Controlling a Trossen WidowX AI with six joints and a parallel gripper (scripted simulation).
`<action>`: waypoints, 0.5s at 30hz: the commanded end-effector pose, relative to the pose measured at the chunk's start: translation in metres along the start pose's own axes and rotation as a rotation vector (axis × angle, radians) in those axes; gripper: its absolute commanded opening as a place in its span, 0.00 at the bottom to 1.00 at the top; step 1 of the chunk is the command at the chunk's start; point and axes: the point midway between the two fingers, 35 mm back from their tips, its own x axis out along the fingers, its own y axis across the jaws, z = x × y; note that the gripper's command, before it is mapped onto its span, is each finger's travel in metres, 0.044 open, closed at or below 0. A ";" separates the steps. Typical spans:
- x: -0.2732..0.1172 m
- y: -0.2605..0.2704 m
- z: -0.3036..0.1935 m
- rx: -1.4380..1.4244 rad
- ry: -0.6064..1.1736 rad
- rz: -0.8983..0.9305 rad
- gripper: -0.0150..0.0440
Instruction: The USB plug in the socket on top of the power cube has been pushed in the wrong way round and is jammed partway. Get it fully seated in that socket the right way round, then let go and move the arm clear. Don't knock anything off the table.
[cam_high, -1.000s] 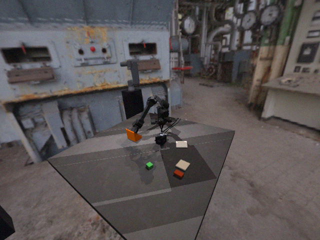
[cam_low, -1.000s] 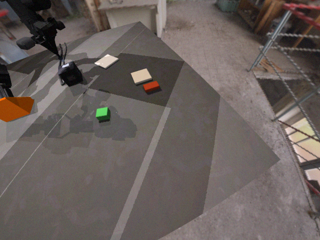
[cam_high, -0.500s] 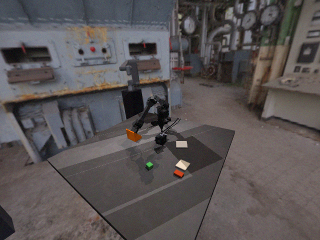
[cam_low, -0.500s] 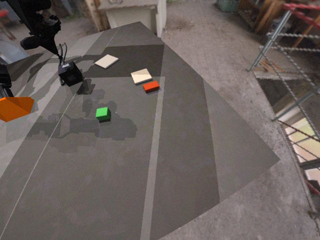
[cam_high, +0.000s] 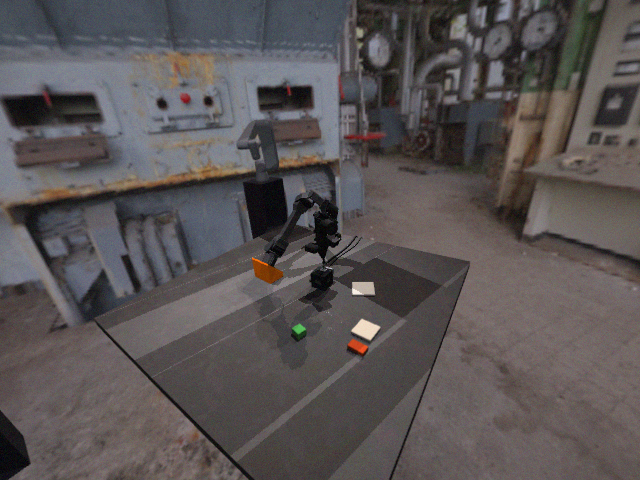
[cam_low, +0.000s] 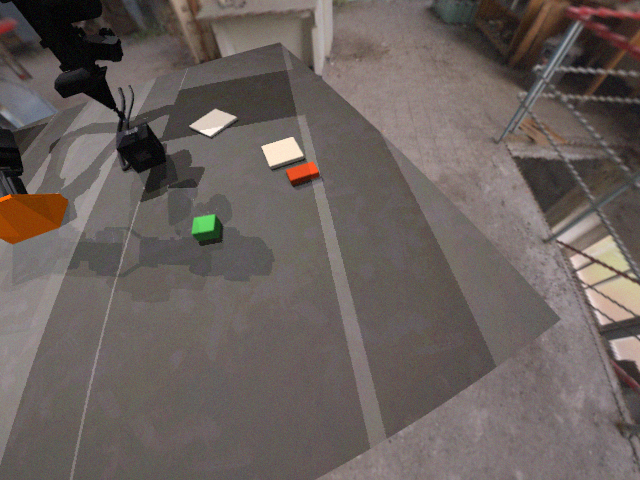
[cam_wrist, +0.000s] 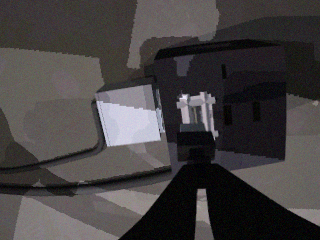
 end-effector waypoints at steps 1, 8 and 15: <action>0.000 0.000 0.000 -0.120 -0.001 -0.001 0.25; 0.000 0.000 0.000 -0.303 0.000 -0.001 0.25; 0.000 0.000 0.000 -0.487 0.000 -0.001 0.25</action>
